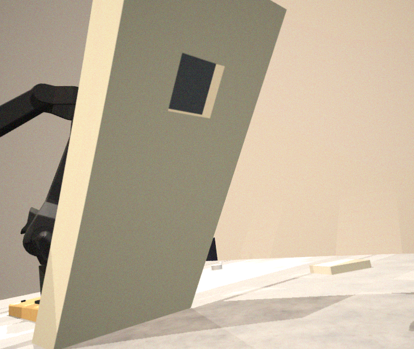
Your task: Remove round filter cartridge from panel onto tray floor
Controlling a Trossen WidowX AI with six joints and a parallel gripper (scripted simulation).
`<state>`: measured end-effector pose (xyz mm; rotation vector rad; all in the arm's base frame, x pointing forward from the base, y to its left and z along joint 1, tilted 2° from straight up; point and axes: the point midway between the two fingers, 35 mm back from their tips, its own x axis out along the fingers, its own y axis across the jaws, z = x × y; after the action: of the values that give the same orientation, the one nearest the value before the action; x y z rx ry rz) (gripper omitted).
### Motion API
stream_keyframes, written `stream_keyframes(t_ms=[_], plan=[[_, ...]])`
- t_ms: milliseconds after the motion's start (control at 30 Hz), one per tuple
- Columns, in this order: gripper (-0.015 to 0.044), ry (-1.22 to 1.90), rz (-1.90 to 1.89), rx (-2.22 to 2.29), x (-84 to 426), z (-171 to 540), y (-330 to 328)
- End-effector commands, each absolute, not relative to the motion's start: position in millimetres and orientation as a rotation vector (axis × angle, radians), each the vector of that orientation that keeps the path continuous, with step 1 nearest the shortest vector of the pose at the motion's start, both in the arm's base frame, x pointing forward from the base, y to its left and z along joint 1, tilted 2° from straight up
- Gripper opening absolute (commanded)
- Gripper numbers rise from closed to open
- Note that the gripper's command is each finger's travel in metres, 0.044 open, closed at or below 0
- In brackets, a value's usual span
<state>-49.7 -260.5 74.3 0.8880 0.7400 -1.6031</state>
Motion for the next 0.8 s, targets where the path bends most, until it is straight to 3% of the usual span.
stream_keyframes(t_ms=[0, 133, 767], plan=[[0.044, 0.73, -1.608, 0.877, -50.0, 107.5, -263.5], [0.044, 0.731, -1.607, 0.878, -48.7, 142.7, -258.5], [0.044, 0.726, -1.608, 0.87, -49.5, 130.6, -262.8]])
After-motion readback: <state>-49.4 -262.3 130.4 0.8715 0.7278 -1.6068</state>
